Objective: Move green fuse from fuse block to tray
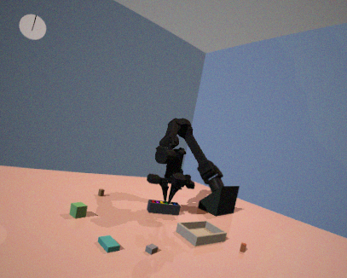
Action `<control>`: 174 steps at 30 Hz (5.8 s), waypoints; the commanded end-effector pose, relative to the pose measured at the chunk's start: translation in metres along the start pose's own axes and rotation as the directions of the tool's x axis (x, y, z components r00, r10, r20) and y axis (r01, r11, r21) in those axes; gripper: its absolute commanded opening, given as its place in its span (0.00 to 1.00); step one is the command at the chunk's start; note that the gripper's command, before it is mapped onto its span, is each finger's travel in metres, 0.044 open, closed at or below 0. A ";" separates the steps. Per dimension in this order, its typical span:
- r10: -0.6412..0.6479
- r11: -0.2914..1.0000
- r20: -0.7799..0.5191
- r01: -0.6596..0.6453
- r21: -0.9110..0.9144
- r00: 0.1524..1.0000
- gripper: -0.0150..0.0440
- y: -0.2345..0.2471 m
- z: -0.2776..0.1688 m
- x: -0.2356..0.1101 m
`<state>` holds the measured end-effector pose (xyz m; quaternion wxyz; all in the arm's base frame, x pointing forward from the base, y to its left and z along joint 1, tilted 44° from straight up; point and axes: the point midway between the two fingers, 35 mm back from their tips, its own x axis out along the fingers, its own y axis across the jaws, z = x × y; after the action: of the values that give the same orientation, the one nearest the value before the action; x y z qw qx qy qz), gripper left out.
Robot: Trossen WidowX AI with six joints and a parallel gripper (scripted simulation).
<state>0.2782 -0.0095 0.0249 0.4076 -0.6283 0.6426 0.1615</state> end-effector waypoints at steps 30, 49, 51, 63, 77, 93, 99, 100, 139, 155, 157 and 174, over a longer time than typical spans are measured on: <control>0.000 1.000 0.000 0.000 0.001 1.000 0.25 0.000 0.000 0.008; 0.000 1.000 -0.001 0.000 -0.001 1.000 0.25 0.000 0.000 -0.002; 0.000 1.000 -0.001 0.000 -0.001 1.000 0.25 -0.001 0.000 -0.003; 0.000 1.000 -0.001 0.000 -0.002 1.000 0.25 -0.001 0.000 -0.008; 0.000 1.000 -0.002 0.000 -0.003 1.000 0.25 0.000 0.000 -0.015; 0.000 1.000 -0.004 0.000 -0.004 1.000 0.25 0.000 0.000 -0.023; 0.000 1.000 -0.004 0.000 -0.005 1.000 0.25 0.000 0.000 -0.026; 0.000 1.000 -0.004 0.000 -0.005 1.000 0.25 0.000 0.000 -0.027; 0.004 1.000 0.015 -0.004 -0.008 1.000 0.25 0.010 0.085 -0.060; 0.005 1.000 0.014 -0.004 -0.006 1.000 0.25 0.045 0.165 -0.058; 0.004 1.000 0.012 -0.004 -0.005 1.000 0.25 0.051 0.175 -0.058; 0.002 1.000 0.007 -0.002 -0.002 1.000 0.25 0.069 0.201 -0.042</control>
<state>0.2739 0.1796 -0.0834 0.4156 -0.6266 0.6384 0.1648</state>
